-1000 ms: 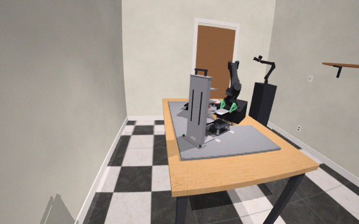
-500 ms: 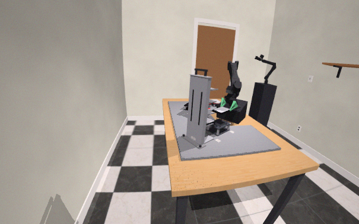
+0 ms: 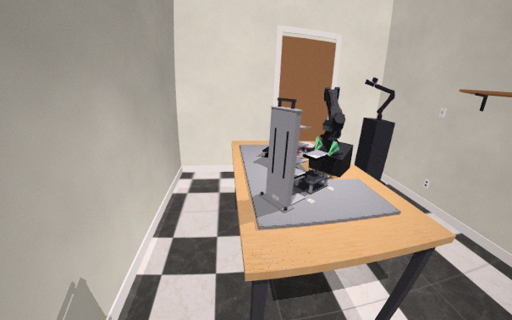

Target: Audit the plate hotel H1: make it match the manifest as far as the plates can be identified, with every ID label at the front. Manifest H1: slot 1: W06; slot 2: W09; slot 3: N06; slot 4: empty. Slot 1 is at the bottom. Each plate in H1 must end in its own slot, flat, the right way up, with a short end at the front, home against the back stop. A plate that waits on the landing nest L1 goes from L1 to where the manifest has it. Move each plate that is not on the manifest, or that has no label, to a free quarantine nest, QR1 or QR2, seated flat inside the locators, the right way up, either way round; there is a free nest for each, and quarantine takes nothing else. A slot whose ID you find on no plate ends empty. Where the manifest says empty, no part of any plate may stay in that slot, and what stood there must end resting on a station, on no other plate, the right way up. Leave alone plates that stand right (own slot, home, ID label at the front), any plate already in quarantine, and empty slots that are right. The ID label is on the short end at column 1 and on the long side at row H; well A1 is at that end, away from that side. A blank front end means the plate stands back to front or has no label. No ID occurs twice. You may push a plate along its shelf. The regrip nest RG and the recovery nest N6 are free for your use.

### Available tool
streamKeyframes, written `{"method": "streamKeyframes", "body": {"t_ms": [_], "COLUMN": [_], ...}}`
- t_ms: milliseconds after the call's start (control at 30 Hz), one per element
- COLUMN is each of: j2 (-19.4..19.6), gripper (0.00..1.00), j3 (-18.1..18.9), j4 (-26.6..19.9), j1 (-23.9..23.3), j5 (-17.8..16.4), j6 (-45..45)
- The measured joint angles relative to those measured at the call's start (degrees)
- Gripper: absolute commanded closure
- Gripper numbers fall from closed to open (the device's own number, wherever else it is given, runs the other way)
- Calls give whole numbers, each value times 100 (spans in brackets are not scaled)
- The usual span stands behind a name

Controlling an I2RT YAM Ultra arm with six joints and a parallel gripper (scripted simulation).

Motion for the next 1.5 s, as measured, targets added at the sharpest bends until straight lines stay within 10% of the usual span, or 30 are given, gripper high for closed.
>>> {"method": "streamKeyframes", "body": {"t_ms": [1500], "j2": [-398], "gripper": [14], "j3": [634], "j4": [-1169], "j1": [168], "j5": [138], "j6": [129]}}
